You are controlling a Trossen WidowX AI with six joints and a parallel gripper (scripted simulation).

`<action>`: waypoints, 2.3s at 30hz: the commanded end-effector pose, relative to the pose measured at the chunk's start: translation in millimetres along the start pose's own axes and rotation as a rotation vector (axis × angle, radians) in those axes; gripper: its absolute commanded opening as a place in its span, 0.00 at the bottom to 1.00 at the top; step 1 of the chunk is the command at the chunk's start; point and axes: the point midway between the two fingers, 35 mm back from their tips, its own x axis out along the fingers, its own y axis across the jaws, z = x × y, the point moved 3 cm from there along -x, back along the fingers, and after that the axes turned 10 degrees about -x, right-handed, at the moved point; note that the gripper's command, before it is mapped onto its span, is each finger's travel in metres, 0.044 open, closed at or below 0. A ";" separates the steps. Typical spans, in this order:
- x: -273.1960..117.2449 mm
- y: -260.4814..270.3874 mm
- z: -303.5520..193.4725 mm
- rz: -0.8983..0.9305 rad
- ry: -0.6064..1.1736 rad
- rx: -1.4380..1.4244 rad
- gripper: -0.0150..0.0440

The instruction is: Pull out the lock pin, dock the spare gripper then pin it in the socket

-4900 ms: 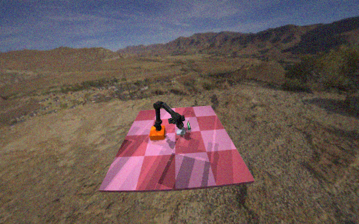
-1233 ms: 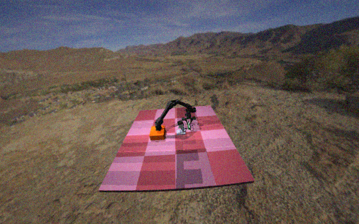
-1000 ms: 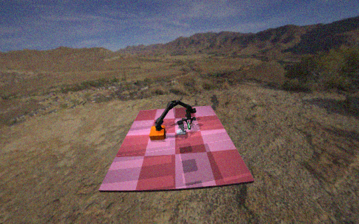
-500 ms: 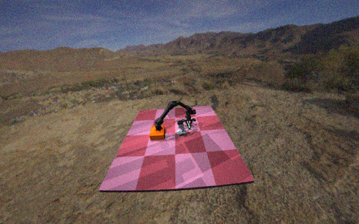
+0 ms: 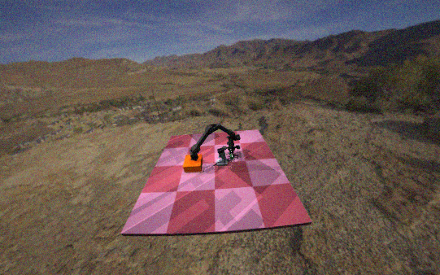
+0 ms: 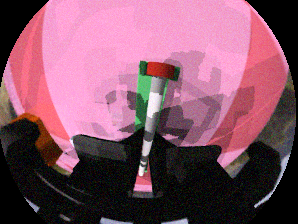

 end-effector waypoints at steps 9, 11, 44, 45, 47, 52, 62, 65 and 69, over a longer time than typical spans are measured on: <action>-30.5 -0.3 -8.1 -0.001 0.002 0.004 0.25; -39.2 0.1 -10.3 -0.001 0.002 0.004 0.25; -67.4 22.0 -11.2 0.010 -0.008 0.010 0.25; -68.4 24.8 -10.5 0.010 -0.008 0.011 0.25; -70.3 30.3 -9.2 0.011 -0.008 0.012 0.25; -74.7 44.5 -6.2 0.014 -0.008 0.015 0.25; -81.3 73.7 -1.6 0.019 -0.008 0.022 0.25; -82.8 82.7 -0.5 0.021 -0.007 0.024 0.25; -82.4 86.9 0.2 0.022 -0.007 0.025 0.25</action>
